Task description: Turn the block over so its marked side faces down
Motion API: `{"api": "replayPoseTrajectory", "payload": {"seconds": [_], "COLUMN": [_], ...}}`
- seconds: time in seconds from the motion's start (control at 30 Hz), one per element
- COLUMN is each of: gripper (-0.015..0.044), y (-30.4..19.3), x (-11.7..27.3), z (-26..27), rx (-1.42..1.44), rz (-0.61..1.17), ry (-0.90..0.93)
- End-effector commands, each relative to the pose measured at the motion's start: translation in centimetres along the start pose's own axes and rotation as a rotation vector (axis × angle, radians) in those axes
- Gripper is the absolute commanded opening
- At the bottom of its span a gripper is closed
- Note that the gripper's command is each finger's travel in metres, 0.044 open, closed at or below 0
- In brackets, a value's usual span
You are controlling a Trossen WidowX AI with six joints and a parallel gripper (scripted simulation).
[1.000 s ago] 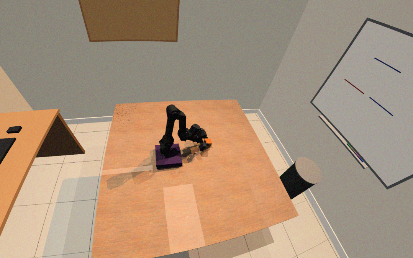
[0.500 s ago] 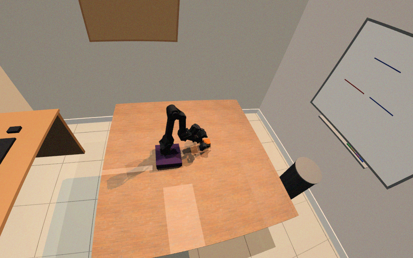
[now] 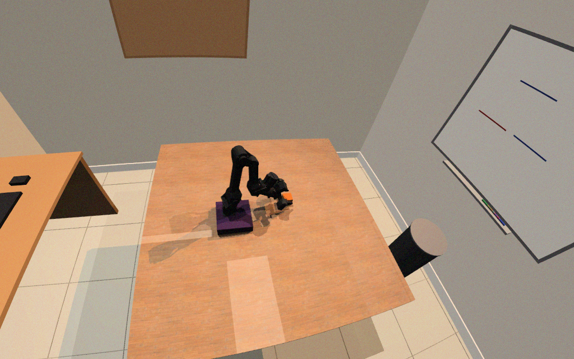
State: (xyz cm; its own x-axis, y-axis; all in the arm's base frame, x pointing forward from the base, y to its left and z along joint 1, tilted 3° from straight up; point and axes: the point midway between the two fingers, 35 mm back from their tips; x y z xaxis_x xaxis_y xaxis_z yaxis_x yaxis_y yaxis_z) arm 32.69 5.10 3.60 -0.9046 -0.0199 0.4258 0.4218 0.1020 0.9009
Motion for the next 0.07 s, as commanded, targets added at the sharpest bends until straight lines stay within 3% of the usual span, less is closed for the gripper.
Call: {"api": "replayPoseTrajectory", "payload": {"seconds": [0.0, 0.03], "gripper": [0.0440, 0.0440], "y": [0.01, 0.01], "x": [0.01, 0.01], "z": [-0.05, -0.05], "rx": [0.004, 0.004], "rz": [0.000, 0.000], "ry": [-0.003, -0.003]}}
Point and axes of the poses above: the point midway between the two fingers, 35 mm back from their tips, its own x axis back along the fingers, its own z axis across the jaws, y = z × x, and after that the axes turned 9 degrees about x, right-handed
